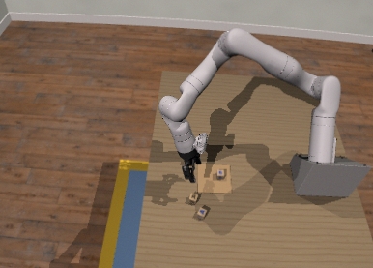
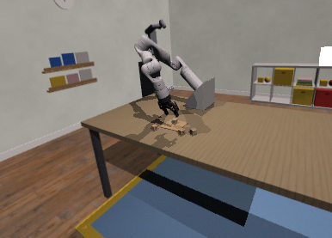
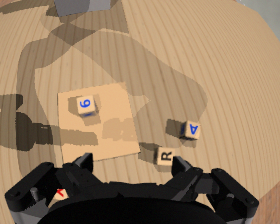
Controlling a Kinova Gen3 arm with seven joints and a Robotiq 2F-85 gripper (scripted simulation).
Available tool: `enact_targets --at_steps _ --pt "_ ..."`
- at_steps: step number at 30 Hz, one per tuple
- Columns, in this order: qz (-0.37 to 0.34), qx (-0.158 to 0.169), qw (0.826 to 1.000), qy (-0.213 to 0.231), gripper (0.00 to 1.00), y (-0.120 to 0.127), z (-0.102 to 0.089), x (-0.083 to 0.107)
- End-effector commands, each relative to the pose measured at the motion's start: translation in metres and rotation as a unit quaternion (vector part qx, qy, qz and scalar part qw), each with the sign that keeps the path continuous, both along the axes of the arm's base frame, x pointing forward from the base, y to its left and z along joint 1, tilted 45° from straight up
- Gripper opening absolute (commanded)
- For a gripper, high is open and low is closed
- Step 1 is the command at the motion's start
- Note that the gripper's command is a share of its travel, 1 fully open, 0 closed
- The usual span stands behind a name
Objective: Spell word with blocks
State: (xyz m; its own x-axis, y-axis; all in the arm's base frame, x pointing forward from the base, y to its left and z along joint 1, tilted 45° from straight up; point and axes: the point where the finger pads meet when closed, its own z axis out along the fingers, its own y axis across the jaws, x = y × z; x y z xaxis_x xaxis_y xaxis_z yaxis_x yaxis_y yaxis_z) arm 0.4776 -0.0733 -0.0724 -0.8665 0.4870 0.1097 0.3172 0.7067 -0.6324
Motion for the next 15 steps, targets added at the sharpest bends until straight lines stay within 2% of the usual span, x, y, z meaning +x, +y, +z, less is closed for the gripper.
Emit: enact_targets --at_steps 1,9,10,15 --pt "0.015 -0.013 1.000 -0.014 1.00 0.0094 -0.0086 0.0091" --pt "0.014 -0.013 1.000 -0.011 1.00 0.0087 -0.0088 0.0067" --pt "0.025 -0.022 0.999 -0.021 1.00 0.0169 -0.0157 0.0126" --pt "0.025 -0.023 0.999 -0.019 1.00 0.0162 -0.0159 0.0103"
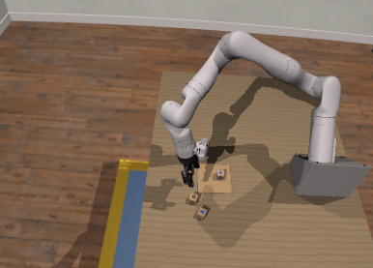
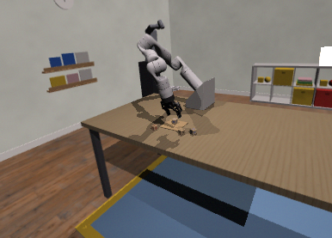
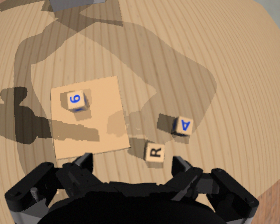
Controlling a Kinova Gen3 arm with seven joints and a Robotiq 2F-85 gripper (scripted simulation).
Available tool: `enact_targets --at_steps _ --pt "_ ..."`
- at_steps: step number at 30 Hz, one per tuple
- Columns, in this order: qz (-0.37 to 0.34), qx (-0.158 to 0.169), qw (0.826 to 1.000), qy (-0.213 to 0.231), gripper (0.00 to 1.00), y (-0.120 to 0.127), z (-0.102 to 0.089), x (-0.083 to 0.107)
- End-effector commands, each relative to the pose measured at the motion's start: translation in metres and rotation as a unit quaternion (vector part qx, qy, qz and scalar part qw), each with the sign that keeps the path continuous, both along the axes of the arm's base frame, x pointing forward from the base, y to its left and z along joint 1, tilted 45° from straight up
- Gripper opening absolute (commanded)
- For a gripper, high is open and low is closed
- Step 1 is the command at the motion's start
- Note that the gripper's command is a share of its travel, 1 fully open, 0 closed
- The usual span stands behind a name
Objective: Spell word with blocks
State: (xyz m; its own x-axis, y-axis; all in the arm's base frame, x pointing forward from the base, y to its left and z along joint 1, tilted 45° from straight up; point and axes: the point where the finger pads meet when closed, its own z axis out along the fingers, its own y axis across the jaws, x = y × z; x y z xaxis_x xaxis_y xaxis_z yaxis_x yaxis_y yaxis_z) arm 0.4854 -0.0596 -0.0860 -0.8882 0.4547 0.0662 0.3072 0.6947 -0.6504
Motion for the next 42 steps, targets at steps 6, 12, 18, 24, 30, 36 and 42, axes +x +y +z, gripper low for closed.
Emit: enact_targets --at_steps 6,12,18,24,30,36,42 --pt "0.005 -0.003 1.000 -0.004 1.00 0.002 -0.002 0.003" --pt "0.015 -0.012 1.000 -0.011 1.00 0.010 -0.009 0.006" --pt "0.025 -0.019 0.999 -0.018 1.00 0.017 -0.015 0.009" --pt "0.035 -0.026 0.999 -0.026 1.00 0.024 -0.021 0.013" --pt "0.034 -0.026 0.999 -0.024 1.00 0.023 -0.021 0.011" --pt "0.043 -0.033 0.998 -0.030 1.00 0.029 -0.026 0.013" --pt "0.052 -0.038 0.997 -0.037 1.00 0.036 -0.031 0.017"
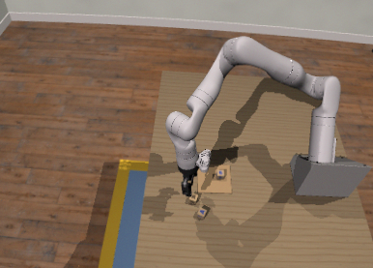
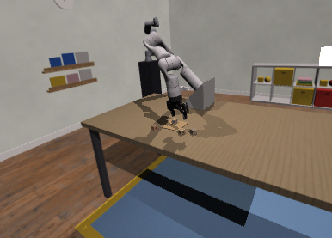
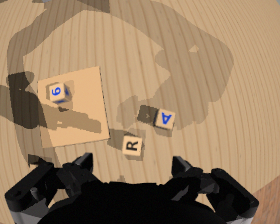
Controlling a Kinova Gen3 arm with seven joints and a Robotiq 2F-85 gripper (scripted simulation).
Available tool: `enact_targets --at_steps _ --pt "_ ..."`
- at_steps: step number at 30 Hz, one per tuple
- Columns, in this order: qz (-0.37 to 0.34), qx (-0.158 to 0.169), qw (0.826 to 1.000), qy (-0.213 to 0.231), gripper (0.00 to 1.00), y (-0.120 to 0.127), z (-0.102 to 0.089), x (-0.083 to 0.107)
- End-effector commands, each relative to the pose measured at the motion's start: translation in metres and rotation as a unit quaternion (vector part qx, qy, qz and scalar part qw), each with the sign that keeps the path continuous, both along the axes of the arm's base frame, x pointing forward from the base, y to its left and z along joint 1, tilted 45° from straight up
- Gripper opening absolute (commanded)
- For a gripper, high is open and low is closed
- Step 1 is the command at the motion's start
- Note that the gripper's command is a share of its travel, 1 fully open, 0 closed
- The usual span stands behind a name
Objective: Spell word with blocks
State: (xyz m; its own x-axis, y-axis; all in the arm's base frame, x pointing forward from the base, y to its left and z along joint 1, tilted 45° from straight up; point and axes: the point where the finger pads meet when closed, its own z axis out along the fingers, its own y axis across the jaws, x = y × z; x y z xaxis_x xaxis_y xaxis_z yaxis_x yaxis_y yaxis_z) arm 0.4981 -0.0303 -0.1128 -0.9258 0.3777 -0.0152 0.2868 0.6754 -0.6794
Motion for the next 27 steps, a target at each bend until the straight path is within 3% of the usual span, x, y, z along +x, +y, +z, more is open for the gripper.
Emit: enact_targets --at_steps 1,27 --pt "0.008 -0.004 1.000 -0.007 1.00 0.006 -0.004 0.003" --pt "0.030 -0.017 0.999 -0.021 1.00 0.021 -0.017 0.008"
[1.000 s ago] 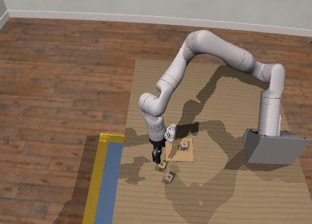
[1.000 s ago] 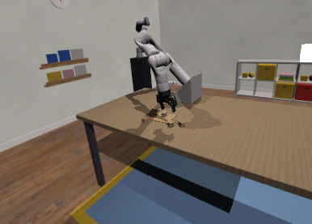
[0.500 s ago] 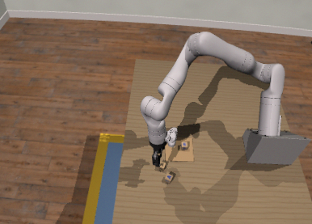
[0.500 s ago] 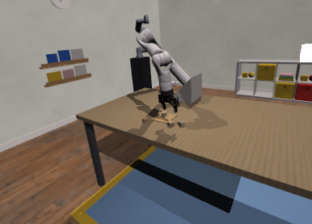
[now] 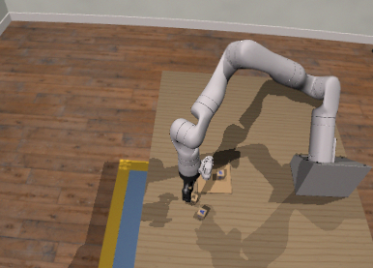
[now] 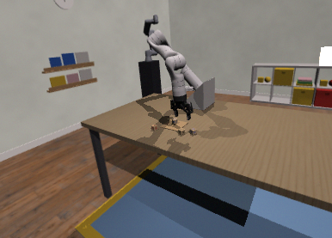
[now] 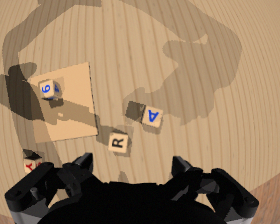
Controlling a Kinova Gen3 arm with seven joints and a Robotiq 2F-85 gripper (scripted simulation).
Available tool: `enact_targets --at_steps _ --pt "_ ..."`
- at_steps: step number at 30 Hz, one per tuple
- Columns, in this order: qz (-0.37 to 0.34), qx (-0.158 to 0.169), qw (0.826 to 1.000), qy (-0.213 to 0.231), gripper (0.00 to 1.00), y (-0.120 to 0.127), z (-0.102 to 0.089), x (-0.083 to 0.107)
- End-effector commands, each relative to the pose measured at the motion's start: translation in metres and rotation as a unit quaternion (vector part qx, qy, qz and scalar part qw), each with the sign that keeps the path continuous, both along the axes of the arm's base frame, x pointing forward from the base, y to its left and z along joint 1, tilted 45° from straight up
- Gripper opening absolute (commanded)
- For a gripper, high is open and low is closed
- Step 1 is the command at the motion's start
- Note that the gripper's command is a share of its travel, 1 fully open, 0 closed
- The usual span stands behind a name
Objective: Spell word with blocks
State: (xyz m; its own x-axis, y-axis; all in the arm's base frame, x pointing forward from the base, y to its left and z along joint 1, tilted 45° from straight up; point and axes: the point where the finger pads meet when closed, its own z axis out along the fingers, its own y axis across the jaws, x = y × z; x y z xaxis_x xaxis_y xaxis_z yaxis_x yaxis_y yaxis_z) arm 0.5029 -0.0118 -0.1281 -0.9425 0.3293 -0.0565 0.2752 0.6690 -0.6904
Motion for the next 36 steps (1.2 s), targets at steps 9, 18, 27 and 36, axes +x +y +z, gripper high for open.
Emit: enact_targets --at_steps 9,18,27,36 --pt "0.010 -0.005 1.000 -0.009 1.00 0.007 -0.005 0.004" --pt "0.021 -0.010 1.000 -0.017 1.00 0.014 -0.010 0.007" --pt "0.024 -0.012 0.999 -0.019 1.00 0.017 -0.013 0.007" --pt "0.031 -0.015 0.999 -0.023 1.00 0.021 -0.016 0.008"
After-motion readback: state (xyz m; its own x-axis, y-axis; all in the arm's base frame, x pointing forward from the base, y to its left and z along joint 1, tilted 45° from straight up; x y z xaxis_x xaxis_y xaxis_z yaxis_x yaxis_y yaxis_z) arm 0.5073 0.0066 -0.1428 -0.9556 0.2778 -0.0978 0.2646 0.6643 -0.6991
